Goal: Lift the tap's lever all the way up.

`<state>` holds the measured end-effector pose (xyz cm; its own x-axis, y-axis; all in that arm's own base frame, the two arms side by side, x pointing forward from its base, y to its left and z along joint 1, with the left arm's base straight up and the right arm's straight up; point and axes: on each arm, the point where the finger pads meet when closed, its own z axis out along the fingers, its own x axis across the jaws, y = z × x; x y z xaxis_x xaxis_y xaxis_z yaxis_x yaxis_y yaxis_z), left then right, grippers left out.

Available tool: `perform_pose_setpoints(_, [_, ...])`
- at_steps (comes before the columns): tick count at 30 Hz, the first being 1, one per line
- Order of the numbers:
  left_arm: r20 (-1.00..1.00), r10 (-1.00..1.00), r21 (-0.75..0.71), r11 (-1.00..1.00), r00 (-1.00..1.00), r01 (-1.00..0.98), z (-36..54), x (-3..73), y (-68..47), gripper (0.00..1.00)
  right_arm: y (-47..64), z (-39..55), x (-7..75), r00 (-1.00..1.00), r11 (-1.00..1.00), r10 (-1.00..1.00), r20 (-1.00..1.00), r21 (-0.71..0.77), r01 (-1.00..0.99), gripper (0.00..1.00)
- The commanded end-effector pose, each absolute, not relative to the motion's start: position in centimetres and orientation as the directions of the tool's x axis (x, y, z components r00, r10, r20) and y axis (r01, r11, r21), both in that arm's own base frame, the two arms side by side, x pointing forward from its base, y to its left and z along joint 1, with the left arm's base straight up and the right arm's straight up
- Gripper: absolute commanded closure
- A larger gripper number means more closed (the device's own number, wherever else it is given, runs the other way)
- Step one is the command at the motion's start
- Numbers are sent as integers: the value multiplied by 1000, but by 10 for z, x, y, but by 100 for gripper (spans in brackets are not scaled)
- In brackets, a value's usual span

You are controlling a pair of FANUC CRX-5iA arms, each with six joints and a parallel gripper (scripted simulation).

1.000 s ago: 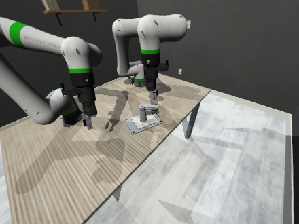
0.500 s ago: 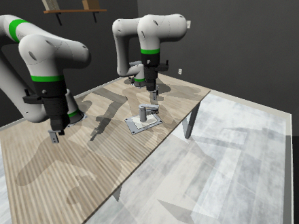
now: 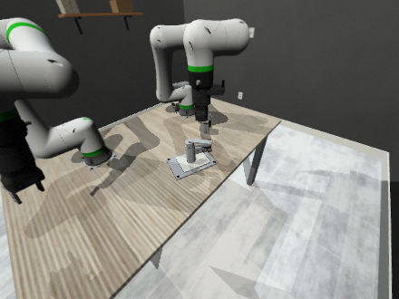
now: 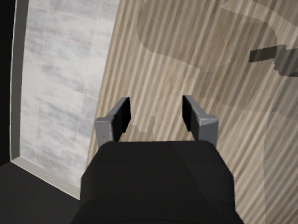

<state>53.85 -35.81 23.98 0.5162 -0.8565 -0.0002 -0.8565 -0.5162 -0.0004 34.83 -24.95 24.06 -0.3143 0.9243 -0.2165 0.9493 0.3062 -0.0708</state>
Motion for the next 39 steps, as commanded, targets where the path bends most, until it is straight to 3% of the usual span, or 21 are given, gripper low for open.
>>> perform_pose_setpoints(1, [2,-856,-1,-516,516,-856,241,539,-358,0,-291,247,324,-100,93,977,-189,-49,994,0])
perform_pose_setpoints(6, [2,-856,-1,-516,516,-856,241,539,-358,0,-312,250,307,24,-31,984,-178,-37,999,0])
perform_pose_setpoints(11, [2,-856,-1,-516,516,-856,241,539,-358,0,-353,256,267,283,-289,947,-151,-17,957,0])
perform_pose_setpoints(21, [2,-856,-1,-516,516,-856,241,539,-358,0,-408,267,192,646,-649,756,-104,4,760,0])
perform_pose_setpoints(23, [2,-856,-1,-516,516,-856,241,539,-358,0,-408,267,192,646,-649,756,-104,4,760,0])
perform_pose_setpoints(31, [2,-856,-1,-516,516,-856,241,539,-358,0,-446,277,115,881,-882,470,-58,10,471,0])
perform_pose_setpoints(39, [2,-856,-1,-516,516,-856,241,539,-358,0,-463,283,61,967,-968,251,-30,8,252,0])
